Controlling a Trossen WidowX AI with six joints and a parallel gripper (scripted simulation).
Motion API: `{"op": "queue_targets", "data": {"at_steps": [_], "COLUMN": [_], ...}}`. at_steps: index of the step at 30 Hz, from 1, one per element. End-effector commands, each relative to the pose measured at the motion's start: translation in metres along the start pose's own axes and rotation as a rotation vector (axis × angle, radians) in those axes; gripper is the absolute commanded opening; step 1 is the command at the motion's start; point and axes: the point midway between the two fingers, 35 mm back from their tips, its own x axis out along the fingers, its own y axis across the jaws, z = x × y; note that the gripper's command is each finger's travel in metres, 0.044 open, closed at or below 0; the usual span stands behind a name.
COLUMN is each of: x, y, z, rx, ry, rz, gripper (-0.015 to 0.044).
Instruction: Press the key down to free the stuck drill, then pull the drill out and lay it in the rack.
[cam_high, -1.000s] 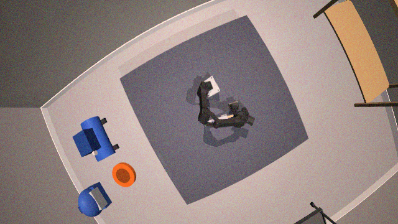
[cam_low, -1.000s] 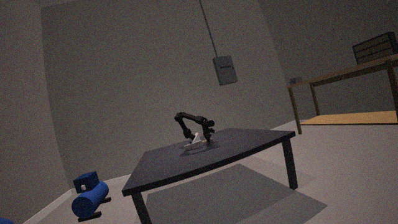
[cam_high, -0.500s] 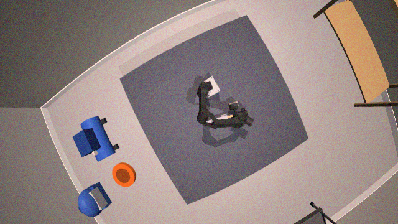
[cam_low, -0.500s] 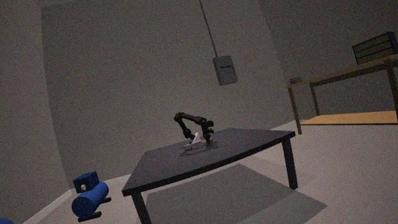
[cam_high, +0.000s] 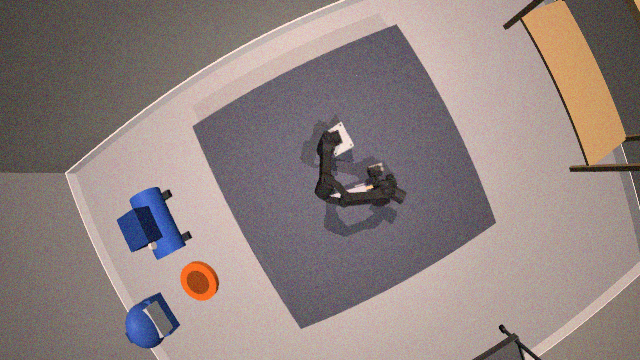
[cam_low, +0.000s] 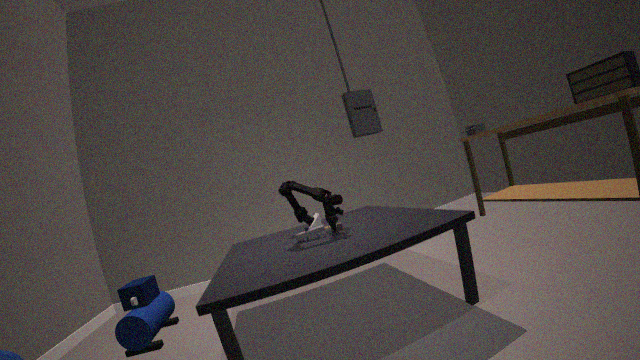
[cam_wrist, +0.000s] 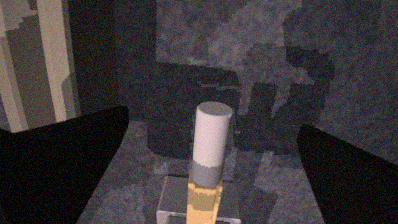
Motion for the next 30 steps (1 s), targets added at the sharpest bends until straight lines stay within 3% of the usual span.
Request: {"op": "queue_targets", "data": {"at_steps": [1, 9, 25, 30], "x": [0.0016, 0.0032, 0.0016, 0.0016], "y": [0.0008, 0.0015, 0.0004, 0.0004], "z": [-0.0026, -0.0053, -0.0032, -0.0032], "rx": [-0.005, -0.005, 0.0, 0.0], "ry": [0.005, 0.006, 0.0, 0.0], "rz": [-0.003, -0.003, 0.0, 0.0], "gripper": [0.044, 0.044, 0.002, 0.0]}}
